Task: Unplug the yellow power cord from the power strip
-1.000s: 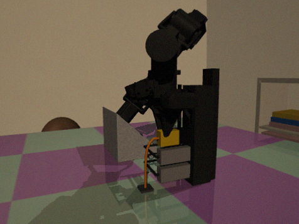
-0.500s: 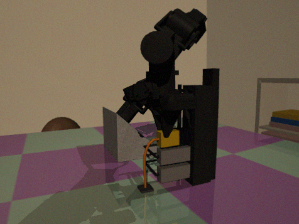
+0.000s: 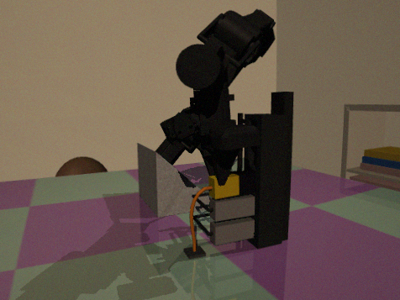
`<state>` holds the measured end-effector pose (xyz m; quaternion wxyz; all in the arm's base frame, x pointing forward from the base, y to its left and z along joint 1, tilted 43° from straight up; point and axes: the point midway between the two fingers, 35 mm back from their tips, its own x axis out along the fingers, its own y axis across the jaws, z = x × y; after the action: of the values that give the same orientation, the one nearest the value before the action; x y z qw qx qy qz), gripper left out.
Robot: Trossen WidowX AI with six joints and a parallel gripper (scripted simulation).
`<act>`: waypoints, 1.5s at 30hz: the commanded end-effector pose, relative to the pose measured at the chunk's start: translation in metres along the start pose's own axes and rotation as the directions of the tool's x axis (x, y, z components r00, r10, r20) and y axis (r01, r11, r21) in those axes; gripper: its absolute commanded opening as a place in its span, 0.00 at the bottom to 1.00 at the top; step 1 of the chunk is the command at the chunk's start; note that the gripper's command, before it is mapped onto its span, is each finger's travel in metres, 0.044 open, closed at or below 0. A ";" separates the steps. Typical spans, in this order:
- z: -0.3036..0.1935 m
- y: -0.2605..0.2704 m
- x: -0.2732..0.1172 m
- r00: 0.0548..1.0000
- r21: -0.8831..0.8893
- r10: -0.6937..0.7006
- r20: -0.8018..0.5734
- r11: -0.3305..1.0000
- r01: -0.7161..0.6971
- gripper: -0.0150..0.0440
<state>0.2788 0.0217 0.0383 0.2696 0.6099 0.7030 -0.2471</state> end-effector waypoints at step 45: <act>0.009 -0.002 -0.015 0.996 0.024 0.007 0.088 1.000 -0.009 0.53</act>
<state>0.2792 0.0010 0.0388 0.2955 0.6026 0.6855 -0.2822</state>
